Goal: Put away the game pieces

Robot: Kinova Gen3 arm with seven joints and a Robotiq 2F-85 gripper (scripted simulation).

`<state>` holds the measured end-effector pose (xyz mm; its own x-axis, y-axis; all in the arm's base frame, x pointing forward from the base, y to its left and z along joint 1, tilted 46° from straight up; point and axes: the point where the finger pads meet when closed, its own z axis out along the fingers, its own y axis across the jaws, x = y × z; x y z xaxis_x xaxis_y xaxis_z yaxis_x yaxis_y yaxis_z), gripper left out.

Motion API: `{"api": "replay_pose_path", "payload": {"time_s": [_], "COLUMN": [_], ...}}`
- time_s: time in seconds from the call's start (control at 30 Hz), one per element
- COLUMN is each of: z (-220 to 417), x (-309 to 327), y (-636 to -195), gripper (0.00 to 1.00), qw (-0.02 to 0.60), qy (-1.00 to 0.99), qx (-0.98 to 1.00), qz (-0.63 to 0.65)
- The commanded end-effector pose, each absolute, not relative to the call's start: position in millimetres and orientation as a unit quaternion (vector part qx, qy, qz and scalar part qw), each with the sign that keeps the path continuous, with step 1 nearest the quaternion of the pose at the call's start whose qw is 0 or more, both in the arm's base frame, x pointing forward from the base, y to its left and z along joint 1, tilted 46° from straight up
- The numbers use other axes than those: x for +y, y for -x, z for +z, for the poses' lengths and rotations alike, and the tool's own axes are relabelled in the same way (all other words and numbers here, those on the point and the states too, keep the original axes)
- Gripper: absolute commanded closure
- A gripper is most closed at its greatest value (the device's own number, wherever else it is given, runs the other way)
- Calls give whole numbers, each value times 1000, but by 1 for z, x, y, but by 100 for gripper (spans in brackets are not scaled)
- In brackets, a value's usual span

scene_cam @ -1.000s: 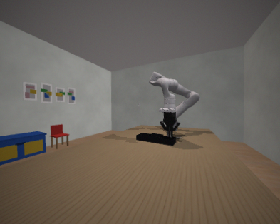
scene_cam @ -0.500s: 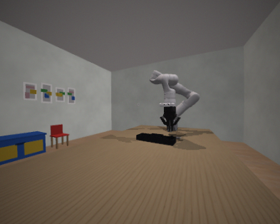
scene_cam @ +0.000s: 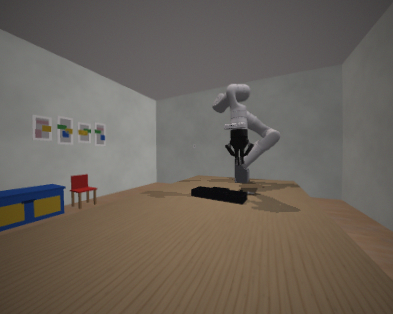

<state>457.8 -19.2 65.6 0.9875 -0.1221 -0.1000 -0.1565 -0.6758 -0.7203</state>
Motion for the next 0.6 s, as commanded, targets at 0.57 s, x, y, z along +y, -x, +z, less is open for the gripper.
{"api": "replay_pose_path", "payload": {"time_s": [0.57], "z": [71], "x": [-55], "y": [-452], "gripper": [69], "qw": [389], "qy": [921], "qx": [16], "qz": [-15]}}
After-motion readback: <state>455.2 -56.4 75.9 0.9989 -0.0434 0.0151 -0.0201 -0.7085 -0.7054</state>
